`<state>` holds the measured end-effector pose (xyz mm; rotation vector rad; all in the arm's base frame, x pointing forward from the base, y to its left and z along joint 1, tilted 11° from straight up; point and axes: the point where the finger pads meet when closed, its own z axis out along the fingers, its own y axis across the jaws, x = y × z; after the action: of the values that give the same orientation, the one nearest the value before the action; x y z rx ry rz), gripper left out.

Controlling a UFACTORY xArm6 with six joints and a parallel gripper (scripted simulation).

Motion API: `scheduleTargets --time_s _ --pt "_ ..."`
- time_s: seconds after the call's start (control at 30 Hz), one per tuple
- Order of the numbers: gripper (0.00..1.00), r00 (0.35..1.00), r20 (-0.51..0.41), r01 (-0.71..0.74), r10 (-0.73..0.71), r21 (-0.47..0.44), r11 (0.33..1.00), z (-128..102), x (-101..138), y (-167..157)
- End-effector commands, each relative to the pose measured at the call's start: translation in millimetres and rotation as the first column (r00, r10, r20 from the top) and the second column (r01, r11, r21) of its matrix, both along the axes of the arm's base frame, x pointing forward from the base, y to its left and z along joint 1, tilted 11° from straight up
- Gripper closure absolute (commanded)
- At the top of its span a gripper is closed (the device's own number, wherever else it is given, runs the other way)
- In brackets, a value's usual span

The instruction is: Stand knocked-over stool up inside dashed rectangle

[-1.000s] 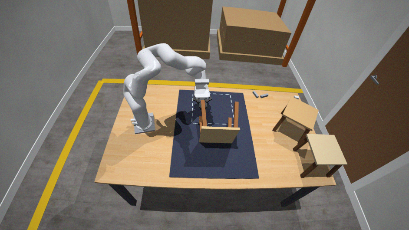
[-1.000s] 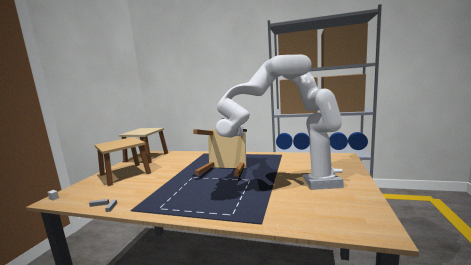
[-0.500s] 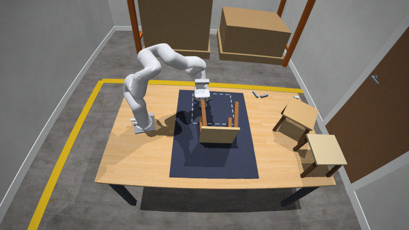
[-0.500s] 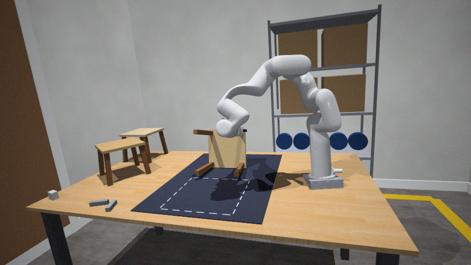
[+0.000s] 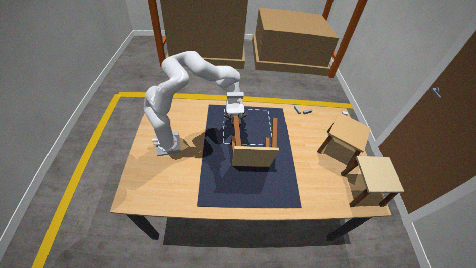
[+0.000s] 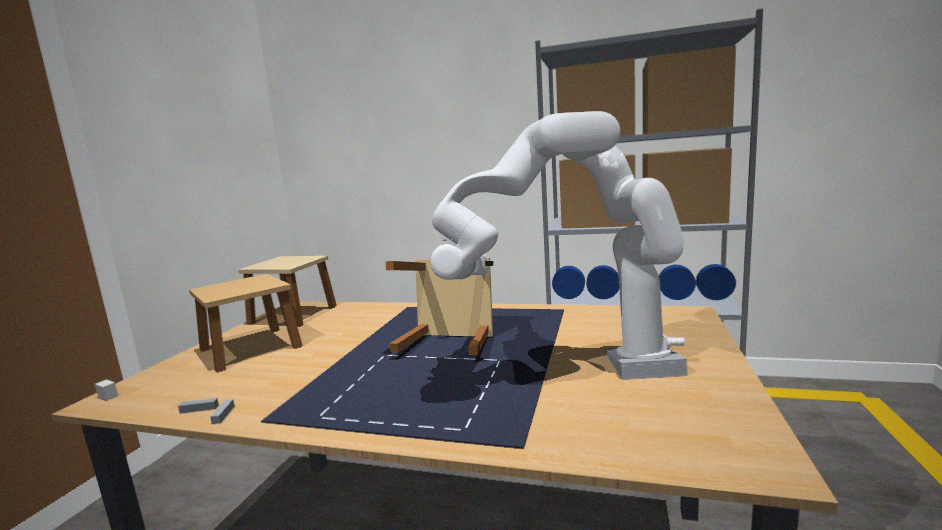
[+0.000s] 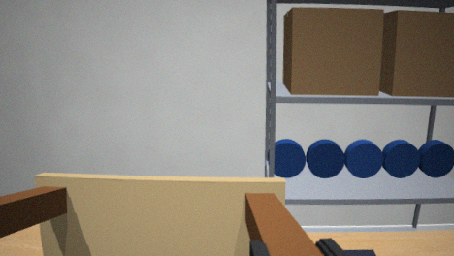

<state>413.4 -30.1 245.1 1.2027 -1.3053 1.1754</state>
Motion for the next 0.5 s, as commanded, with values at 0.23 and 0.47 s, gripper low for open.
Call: scheduleTargets --time_s 0.23,0.47 --pt "0.72 1.000 -0.002 0.001 -0.002 -0.037 0.999 -5.5 2.1 8.8" --pt "0.72 1.000 -0.004 0.002 -0.002 -0.054 0.999 -8.6 2.7 12.5"
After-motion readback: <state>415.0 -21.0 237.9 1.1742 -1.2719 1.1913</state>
